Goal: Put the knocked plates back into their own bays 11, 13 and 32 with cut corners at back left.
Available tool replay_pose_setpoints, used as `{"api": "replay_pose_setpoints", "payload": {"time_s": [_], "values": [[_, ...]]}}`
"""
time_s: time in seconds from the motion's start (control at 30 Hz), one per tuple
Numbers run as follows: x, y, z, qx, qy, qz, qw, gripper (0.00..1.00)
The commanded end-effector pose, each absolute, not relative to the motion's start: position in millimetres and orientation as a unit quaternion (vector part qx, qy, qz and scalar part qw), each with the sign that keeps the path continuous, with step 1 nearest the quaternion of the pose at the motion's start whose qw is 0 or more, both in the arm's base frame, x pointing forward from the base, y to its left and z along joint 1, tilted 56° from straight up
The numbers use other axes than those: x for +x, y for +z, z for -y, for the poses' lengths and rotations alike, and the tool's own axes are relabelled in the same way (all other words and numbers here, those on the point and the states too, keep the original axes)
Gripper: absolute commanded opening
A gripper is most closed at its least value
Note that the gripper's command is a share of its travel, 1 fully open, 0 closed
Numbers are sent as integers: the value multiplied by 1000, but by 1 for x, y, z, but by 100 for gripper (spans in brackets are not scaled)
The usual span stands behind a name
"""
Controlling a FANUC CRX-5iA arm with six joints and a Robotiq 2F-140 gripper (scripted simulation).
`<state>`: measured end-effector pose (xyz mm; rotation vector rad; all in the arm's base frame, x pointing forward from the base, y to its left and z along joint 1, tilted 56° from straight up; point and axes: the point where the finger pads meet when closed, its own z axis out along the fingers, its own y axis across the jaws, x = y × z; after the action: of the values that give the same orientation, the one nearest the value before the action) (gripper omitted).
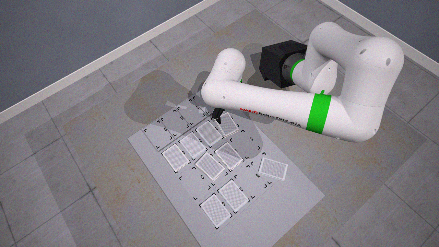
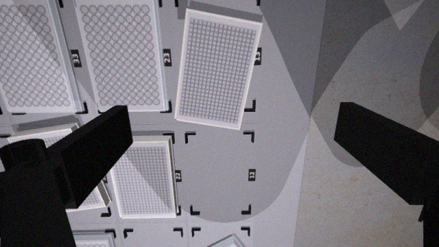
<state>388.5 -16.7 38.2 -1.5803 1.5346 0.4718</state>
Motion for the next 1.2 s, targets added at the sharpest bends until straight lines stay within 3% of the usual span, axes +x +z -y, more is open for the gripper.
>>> {"api": "replay_pose_setpoints", "payload": {"time_s": [0.0,0.57,1.17], "values": [[392,24,29,-633,189,-615,430,100],[402,-22,66,-633,189,-615,430,100],[402,-22,66,-633,189,-615,430,100]]}}
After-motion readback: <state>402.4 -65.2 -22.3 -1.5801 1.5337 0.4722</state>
